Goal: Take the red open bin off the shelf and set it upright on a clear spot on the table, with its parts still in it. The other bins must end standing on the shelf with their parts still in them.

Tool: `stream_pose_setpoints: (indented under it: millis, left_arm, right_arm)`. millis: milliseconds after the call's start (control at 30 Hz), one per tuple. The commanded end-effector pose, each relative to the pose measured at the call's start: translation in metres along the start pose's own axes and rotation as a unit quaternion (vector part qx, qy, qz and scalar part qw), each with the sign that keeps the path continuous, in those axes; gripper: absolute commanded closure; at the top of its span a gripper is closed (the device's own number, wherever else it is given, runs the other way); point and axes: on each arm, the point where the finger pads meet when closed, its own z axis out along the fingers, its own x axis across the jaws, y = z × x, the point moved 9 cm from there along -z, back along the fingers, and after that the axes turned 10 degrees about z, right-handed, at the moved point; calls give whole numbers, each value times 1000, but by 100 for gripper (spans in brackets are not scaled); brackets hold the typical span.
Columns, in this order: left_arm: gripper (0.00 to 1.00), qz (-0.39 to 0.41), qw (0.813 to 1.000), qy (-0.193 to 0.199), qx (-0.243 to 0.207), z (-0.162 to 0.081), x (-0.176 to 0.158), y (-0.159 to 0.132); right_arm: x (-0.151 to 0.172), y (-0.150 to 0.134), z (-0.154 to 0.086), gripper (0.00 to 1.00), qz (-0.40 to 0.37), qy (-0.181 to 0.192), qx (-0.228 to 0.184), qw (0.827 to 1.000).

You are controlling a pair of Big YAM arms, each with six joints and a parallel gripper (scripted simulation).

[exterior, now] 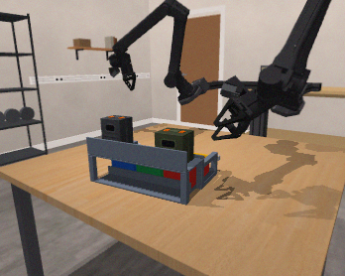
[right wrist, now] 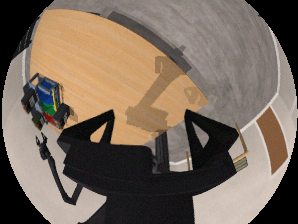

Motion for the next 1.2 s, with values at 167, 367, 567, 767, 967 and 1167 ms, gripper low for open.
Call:
stream_pose_setpoints:
  millis: [167, 367, 567, 767, 967, 1167]
  left_arm:
    - [0, 2, 1000, 4, -1, -1, 4, 1]
    - [0, 2, 1000, 4, -1, -1, 4, 1]
    - [0, 2, 1000, 4, -1, -1, 4, 1]
    - [0, -1, 1000, 5, 0, -1, 5, 1]
    - [0, -16, 1000, 10, 5, -2, 12, 1]
    - [0, -34, 999, 16, 12, -4, 21, 0]
  right_arm:
    - [0, 1, -2, 0, -1, -1, -3, 1000]
    - [0, 1, -2, 0, -1, -1, -3, 1000]
    - [1, 7, -8, 0, -5, -4, -11, 1000]
    - [1, 7, -8, 0, -5, -4, -11, 1000]
    - [1, 7, -8, 0, -5, -4, -11, 1000]
    - [1, 7, -8, 0, -5, -4, -11, 1000]
